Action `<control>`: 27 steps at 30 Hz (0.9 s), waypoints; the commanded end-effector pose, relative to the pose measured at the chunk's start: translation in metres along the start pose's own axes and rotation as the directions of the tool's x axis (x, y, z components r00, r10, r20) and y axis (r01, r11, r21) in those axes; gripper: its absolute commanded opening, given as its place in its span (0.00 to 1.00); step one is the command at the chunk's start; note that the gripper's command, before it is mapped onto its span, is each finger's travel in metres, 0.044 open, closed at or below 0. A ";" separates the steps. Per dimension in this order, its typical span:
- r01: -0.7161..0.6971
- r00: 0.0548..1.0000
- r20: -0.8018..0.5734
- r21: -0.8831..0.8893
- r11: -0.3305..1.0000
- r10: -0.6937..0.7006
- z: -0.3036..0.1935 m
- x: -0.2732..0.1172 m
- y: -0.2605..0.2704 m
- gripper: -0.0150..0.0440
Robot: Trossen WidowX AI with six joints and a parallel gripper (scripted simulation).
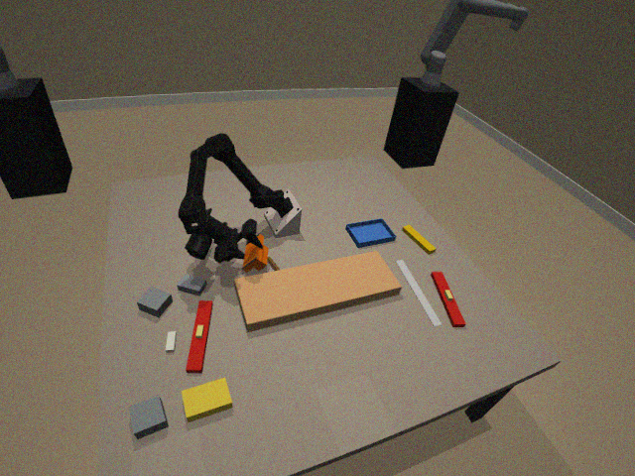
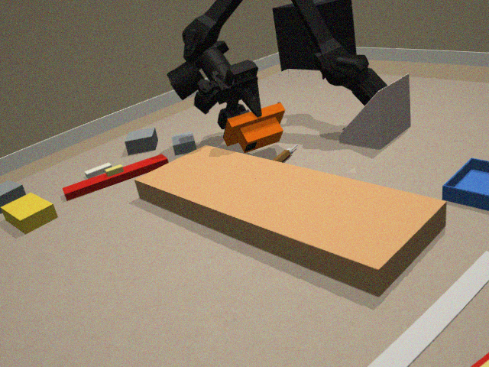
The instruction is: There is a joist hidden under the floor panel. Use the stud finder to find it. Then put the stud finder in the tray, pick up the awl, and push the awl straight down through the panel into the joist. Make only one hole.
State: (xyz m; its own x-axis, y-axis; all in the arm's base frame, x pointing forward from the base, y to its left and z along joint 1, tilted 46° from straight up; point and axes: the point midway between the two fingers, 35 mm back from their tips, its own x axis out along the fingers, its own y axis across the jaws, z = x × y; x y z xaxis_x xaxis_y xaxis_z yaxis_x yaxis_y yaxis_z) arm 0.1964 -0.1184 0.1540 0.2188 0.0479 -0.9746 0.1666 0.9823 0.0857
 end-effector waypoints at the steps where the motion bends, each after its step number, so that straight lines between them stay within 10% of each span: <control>1: -0.010 1.000 0.000 -0.004 1.000 0.010 0.001 0.005 -0.004 0.25; 11: 0.008 1.000 0.001 0.007 1.000 -0.008 0.002 0.014 -0.019 0.25; 27: 0.009 1.000 0.001 0.010 1.000 -0.009 0.002 0.012 -0.017 0.97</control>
State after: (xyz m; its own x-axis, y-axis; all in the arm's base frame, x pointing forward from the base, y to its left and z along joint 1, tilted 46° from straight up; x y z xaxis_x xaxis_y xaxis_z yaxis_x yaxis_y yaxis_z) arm 0.1982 -0.1352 0.1412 0.2182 0.0369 -0.9752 0.1787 0.9809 0.0771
